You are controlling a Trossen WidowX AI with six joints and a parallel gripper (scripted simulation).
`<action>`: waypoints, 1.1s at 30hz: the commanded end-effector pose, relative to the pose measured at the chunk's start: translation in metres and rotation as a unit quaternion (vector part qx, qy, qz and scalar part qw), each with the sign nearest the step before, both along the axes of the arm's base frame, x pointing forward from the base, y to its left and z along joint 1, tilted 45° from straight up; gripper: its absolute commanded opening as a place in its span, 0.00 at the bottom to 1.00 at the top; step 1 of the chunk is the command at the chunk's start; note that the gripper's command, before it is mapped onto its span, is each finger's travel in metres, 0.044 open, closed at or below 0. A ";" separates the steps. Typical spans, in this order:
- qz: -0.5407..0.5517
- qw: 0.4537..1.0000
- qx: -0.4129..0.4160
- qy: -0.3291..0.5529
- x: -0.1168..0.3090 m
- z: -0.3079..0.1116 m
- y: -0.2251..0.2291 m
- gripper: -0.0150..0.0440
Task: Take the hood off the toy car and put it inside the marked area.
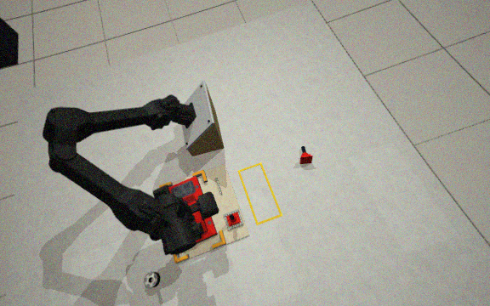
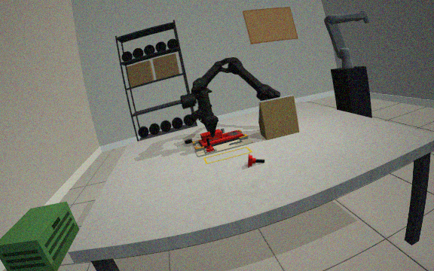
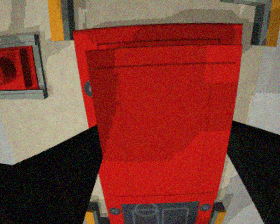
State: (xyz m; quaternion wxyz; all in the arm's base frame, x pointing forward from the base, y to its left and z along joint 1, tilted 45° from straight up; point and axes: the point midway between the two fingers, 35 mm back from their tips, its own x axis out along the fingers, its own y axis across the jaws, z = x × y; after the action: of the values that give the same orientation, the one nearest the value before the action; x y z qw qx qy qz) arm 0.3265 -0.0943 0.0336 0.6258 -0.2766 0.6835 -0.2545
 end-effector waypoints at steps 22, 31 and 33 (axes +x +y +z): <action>0.000 1.000 0.002 -0.003 0.002 0.012 0.013 0.25; 0.000 1.000 0.003 -0.003 0.004 0.028 0.029 0.25; 0.000 1.000 0.003 -0.003 0.005 0.034 0.035 0.25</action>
State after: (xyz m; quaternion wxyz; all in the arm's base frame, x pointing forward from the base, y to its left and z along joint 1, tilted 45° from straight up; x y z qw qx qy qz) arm 0.3285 -0.0693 0.0590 0.6239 -0.2763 0.6853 -0.2544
